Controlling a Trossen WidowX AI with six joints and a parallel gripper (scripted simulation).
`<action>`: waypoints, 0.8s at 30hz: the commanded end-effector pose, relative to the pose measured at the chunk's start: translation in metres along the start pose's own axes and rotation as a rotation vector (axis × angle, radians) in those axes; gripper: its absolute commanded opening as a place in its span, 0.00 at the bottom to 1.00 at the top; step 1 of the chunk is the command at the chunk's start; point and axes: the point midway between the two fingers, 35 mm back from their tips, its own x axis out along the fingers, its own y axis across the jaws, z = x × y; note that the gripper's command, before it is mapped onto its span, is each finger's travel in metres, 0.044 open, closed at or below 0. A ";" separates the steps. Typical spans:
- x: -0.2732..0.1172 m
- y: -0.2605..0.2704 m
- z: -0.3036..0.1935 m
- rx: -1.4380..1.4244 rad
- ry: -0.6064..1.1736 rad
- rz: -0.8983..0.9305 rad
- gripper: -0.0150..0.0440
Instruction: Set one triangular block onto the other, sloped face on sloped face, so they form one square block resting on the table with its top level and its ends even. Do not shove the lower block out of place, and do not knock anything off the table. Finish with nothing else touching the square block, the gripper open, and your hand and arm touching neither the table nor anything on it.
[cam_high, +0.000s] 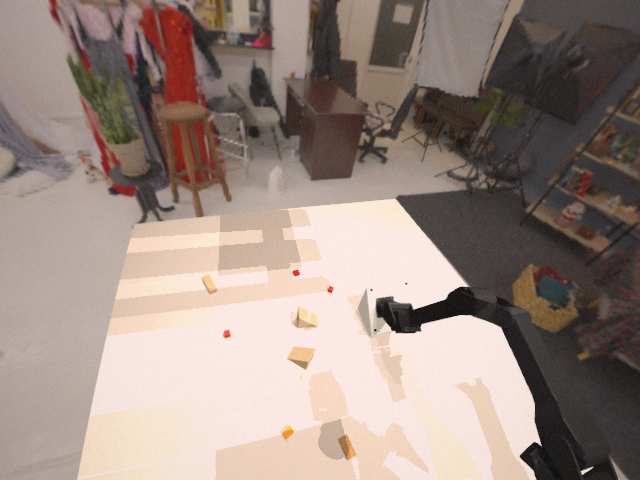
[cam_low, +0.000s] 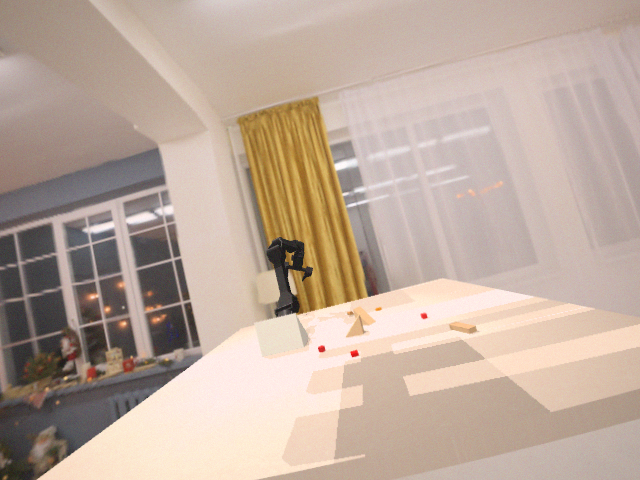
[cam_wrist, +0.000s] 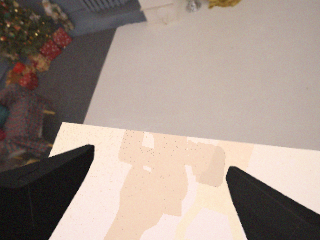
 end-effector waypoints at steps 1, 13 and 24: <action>0.008 -0.056 -0.022 0.118 0.068 -0.135 1.00; -0.053 -0.240 -0.118 0.617 0.193 -0.612 1.00; -0.185 -0.325 -0.230 1.178 0.149 -0.965 1.00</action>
